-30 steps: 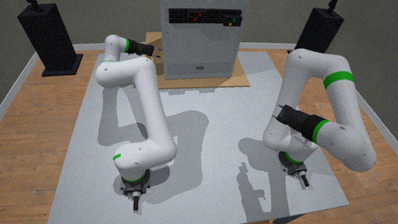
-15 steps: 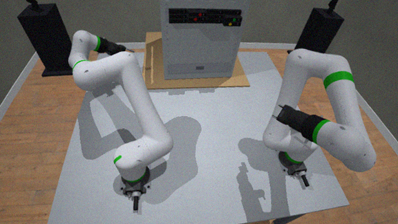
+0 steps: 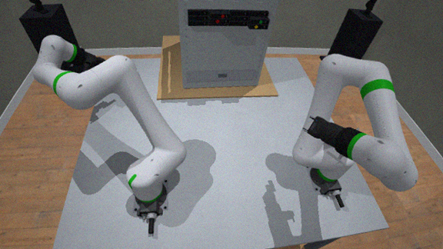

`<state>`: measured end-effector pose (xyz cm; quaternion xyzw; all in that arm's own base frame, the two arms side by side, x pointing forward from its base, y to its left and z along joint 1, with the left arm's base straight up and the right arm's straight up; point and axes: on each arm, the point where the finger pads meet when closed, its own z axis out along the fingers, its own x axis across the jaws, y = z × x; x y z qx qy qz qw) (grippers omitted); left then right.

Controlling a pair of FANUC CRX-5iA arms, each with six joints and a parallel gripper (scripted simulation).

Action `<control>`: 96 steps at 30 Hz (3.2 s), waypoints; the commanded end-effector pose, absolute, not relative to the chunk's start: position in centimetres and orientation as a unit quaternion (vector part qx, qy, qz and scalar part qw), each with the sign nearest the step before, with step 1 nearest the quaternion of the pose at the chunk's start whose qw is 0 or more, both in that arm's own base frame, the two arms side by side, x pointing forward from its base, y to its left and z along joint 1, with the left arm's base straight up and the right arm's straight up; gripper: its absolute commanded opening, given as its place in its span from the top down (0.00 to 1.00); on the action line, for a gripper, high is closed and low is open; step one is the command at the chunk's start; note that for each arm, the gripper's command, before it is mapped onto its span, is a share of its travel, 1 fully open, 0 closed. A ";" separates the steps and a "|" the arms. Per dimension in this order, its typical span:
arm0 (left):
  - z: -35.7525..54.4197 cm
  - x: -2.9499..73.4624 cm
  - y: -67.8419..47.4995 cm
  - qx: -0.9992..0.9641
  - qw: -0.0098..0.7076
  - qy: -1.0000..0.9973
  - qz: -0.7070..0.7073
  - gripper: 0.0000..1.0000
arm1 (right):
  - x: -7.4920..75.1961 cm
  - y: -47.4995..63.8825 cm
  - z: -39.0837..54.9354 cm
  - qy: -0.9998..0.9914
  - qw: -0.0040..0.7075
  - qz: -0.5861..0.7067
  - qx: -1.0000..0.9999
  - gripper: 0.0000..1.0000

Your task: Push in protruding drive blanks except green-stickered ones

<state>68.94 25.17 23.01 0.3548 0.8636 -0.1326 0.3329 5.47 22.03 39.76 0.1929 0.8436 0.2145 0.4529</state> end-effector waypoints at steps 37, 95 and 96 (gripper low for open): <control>27.2 17.7 50.4 0.103 0.081 0.991 0.001 0.00 | 21.5 37.4 47.4 0.769 0.576 0.208 0.181 0.00; 29.0 0.0 47.5 0.000 0.000 1.000 0.000 0.00 | 48.5 40.4 52.0 0.707 0.707 0.004 -0.003 0.00; 29.0 0.0 47.5 0.000 0.000 1.000 0.000 0.00 | 48.5 40.4 52.0 0.707 0.707 0.004 -0.003 0.00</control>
